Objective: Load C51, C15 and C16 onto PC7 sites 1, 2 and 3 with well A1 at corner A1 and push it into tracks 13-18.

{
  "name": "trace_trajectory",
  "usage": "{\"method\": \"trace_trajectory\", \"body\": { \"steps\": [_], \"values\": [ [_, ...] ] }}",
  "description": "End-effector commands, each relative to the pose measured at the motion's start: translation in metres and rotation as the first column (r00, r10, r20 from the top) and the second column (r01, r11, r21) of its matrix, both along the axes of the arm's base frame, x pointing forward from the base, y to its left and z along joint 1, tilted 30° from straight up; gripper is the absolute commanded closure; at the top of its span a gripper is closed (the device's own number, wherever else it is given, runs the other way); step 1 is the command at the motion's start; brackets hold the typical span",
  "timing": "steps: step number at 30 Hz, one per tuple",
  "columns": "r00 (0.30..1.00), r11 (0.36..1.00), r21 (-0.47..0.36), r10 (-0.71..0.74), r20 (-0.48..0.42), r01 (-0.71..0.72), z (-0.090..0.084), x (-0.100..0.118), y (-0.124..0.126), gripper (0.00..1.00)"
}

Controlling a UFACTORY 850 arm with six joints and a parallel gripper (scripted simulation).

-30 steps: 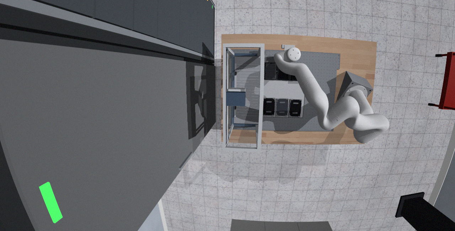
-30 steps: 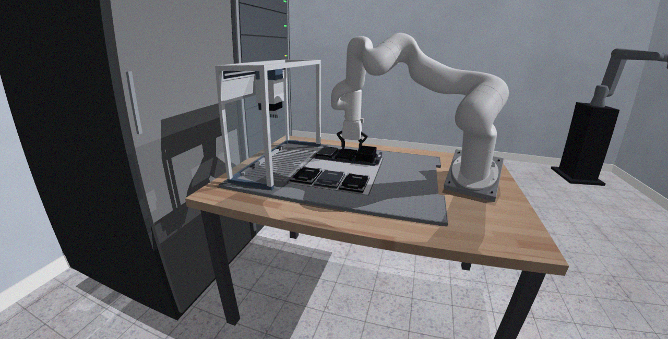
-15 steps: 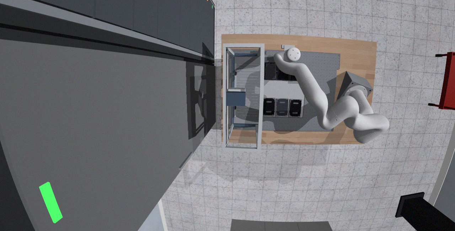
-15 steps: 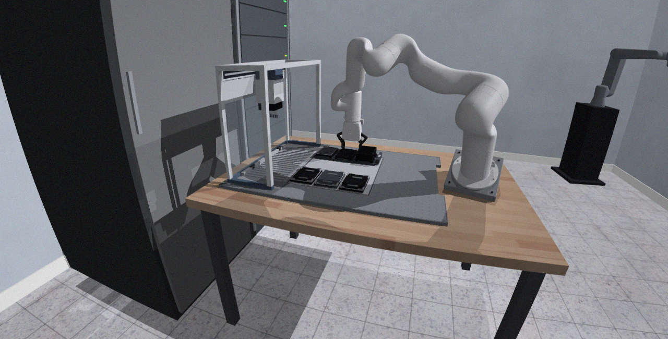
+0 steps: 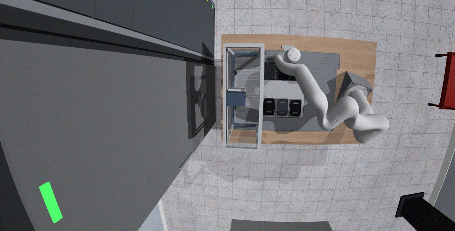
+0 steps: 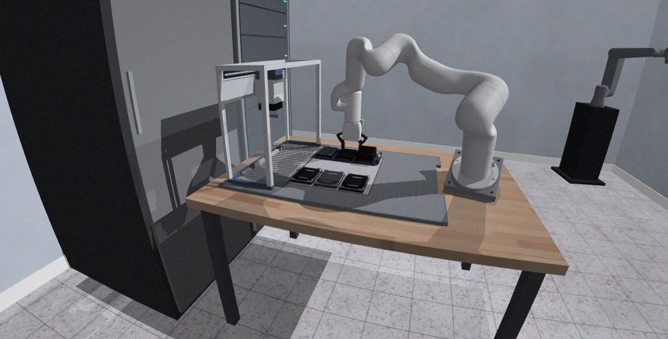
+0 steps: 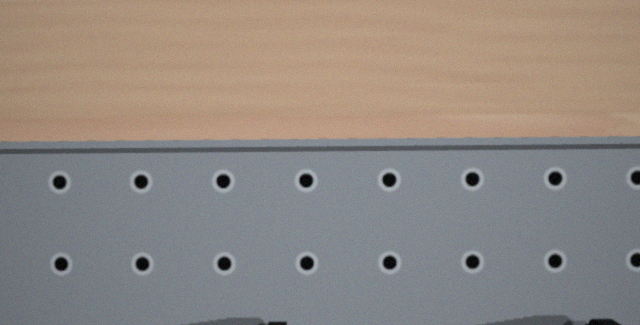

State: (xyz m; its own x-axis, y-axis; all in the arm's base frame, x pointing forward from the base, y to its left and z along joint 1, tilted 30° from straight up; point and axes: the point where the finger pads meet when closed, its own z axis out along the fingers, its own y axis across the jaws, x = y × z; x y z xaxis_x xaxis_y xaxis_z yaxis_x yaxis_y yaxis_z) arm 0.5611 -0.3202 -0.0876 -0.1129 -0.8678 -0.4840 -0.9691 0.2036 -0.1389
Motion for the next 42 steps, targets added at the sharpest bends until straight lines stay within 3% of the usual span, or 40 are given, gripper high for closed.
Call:
{"method": "trace_trajectory", "body": {
  "steps": [1, 42],
  "values": [
    [1.000, 1.000, -0.001, -0.001, 0.001, 0.001, 0.002, 0.001, 0.001, 0.00],
    [1.000, 1.000, -0.001, -0.001, 0.001, 0.001, 0.011, 0.003, 0.018, 0.00]
  ]
}}
